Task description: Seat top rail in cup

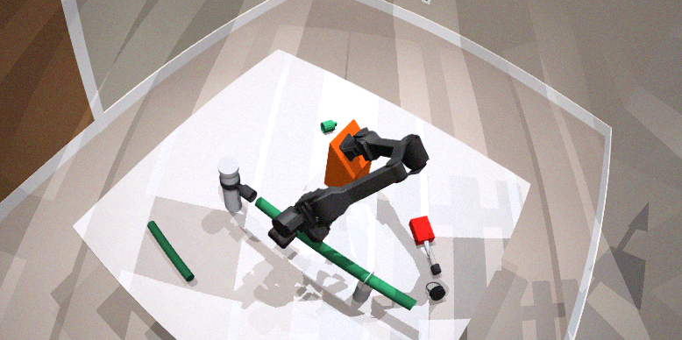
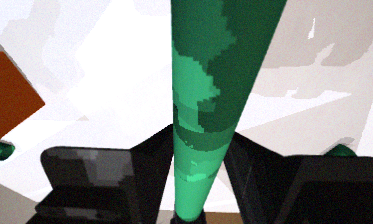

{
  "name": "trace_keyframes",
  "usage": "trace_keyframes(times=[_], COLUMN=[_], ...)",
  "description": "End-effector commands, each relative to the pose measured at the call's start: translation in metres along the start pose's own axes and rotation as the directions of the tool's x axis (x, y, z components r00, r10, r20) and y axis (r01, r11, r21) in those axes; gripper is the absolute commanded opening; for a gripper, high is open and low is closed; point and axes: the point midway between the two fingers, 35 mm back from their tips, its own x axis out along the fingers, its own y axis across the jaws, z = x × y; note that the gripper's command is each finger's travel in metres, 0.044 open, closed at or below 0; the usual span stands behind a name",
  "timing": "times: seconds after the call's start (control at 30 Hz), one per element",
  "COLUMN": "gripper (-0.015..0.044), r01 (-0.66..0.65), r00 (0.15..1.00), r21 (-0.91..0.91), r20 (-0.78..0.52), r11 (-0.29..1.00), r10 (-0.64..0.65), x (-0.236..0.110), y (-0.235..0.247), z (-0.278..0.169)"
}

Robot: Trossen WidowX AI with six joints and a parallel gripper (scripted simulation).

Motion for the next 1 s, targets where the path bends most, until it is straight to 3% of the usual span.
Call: trace_keyframes(times=[0.0,0.97], gripper=[0.0,0.0], r01=[0.002,-0.001], r00=[1.0,1.0], r21=[0.0,-0.002], r20=[-0.002,-0.001], r11=[1.0,1.0], r10=[-0.002,0.001], x=[0.0,-0.007], y=[0.0,-0.004], z=[-0.001,-0.016])
